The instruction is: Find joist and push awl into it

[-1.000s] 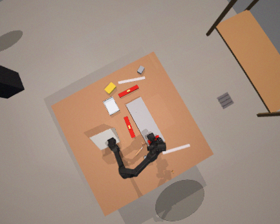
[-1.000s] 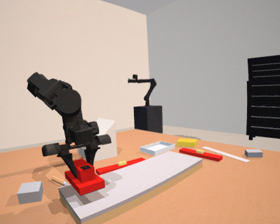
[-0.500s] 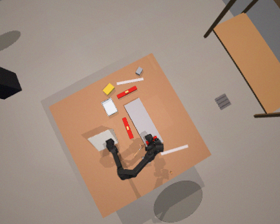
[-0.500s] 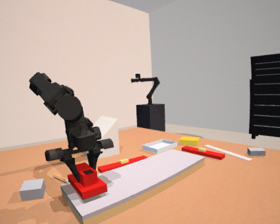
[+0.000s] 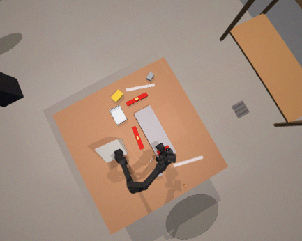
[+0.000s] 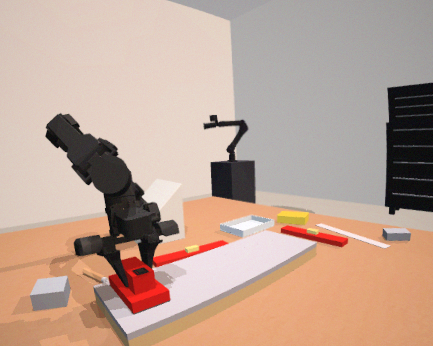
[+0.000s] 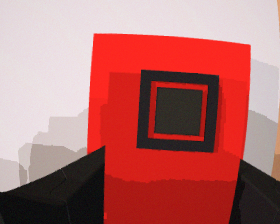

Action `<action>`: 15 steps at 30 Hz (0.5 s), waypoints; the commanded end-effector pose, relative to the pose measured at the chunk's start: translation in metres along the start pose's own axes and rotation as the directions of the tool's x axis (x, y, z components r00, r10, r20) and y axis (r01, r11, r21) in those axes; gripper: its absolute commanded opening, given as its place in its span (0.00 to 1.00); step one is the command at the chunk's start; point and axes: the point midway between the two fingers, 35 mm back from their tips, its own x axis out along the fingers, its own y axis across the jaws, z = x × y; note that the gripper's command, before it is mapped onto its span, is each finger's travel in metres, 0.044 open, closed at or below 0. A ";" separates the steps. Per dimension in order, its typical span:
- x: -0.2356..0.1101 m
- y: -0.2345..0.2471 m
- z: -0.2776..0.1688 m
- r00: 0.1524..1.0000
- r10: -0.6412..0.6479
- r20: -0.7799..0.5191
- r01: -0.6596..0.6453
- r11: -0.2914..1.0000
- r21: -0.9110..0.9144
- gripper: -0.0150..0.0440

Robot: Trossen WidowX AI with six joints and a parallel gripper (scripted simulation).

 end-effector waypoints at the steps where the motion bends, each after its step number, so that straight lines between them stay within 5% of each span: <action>1: 0.000 0.013 0.000 1.000 0.004 -0.001 -0.004 1.000 -0.005 0.25; 15: 0.000 0.051 -0.001 1.000 0.006 -0.001 -0.006 1.000 -0.005 0.25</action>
